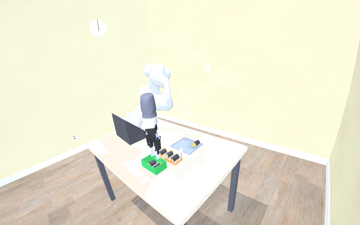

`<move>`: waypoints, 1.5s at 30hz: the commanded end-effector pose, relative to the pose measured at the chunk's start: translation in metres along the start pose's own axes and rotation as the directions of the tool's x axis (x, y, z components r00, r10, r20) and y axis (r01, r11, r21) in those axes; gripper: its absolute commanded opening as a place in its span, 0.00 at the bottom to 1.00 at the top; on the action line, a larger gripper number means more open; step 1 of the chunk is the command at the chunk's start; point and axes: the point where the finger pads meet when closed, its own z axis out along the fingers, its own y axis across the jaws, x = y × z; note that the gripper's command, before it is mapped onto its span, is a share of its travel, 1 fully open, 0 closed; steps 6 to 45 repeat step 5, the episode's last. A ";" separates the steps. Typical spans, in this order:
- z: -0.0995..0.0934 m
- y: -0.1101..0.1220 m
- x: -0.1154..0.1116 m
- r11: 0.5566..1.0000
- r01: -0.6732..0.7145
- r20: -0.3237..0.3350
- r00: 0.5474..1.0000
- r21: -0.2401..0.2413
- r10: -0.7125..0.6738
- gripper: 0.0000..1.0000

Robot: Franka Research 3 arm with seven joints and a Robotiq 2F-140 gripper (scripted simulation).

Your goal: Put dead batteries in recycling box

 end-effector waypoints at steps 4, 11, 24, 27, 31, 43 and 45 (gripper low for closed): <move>-0.002 0.001 0.000 1.000 -0.004 0.000 1.000 -0.003 0.004 0.29; -0.002 0.001 0.000 1.000 -0.004 0.000 1.000 -0.003 0.004 0.29; -0.002 0.001 0.000 1.000 -0.004 0.000 1.000 -0.003 0.004 0.29; -0.002 0.001 0.000 1.000 -0.004 0.000 1.000 -0.003 0.004 0.29; -0.002 0.001 0.000 1.000 -0.004 0.000 1.000 -0.003 0.004 0.29; -0.002 0.001 0.000 1.000 -0.004 0.000 1.000 -0.003 0.004 0.29; -0.002 0.001 0.000 1.000 -0.004 0.000 1.000 -0.003 0.004 0.29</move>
